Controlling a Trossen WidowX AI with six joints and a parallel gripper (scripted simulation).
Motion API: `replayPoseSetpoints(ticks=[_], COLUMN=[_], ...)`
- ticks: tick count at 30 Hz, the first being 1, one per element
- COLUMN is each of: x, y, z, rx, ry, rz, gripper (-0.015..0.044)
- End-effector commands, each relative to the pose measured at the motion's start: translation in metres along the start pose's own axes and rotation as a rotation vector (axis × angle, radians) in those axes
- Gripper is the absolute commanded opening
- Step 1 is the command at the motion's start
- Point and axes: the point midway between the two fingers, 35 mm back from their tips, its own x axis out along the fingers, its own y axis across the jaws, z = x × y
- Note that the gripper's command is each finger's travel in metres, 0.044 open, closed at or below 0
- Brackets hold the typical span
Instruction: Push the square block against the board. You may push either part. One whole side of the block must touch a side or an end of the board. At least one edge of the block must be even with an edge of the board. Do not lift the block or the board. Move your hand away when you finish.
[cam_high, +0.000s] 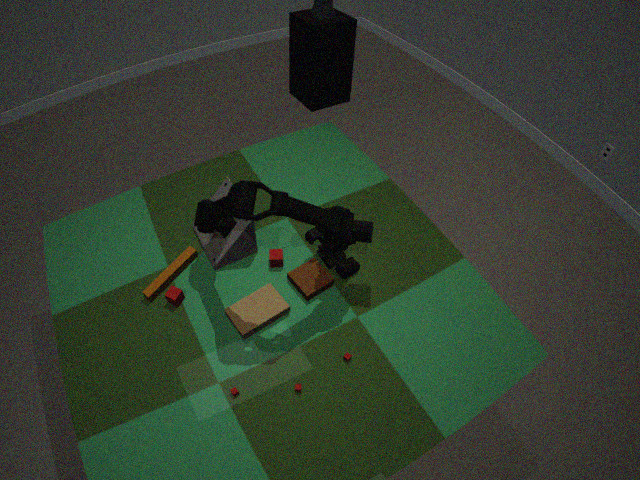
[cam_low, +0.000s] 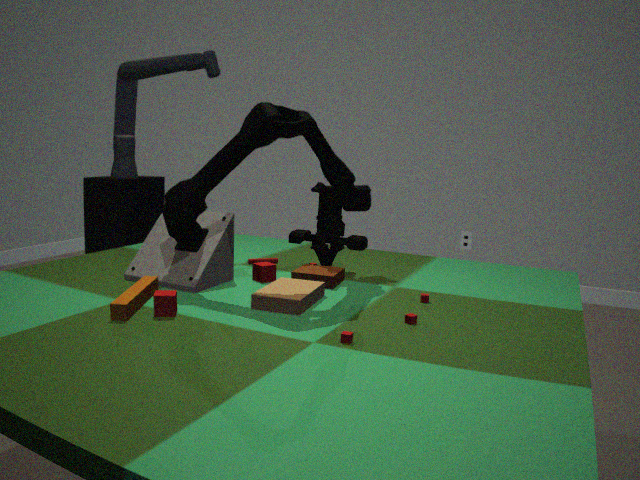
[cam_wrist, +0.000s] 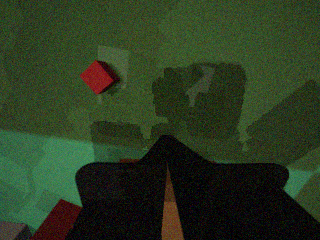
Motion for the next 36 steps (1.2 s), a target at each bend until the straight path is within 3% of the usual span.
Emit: replayPoseSetpoints(ticks=[1, 36], x=[-0.001, 0.0], y=[-0.003, -0.005], z=[0.0, -0.053], rx=[-0.002, -0.003], ry=[-0.005, -0.003], rz=[-0.017, -0.017], gripper=[0.0, 0.0])
